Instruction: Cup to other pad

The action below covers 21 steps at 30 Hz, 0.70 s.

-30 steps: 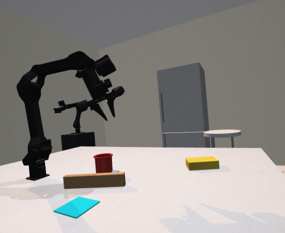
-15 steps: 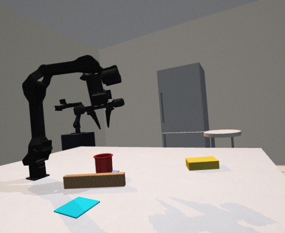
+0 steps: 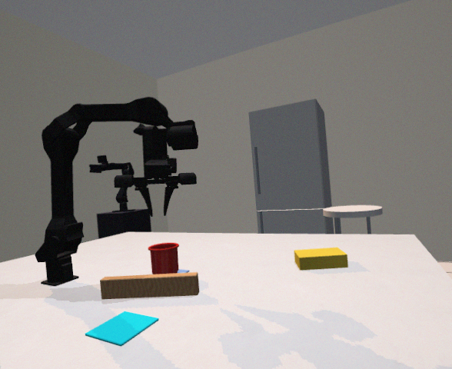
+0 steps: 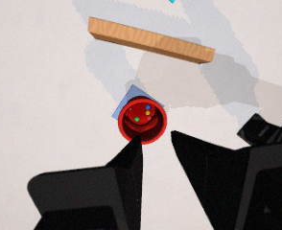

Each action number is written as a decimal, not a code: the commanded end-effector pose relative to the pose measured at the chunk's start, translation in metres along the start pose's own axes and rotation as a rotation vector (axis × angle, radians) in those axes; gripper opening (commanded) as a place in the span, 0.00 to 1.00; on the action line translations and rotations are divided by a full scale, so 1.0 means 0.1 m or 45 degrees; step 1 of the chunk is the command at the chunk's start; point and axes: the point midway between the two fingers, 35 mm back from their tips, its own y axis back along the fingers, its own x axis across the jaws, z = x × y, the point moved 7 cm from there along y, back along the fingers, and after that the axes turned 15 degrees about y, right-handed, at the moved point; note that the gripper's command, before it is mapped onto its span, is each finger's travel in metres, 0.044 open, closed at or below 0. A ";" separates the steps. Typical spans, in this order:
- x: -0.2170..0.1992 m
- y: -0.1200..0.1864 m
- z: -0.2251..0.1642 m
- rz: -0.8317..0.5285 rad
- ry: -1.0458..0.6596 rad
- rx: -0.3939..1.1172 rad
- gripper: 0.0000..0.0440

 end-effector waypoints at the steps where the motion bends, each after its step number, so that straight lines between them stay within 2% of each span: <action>1: 0.00 -0.12 0.01 -0.054 -0.021 0.021 0.31; 21: 0.01 -0.65 0.00 -0.216 -0.047 0.076 0.36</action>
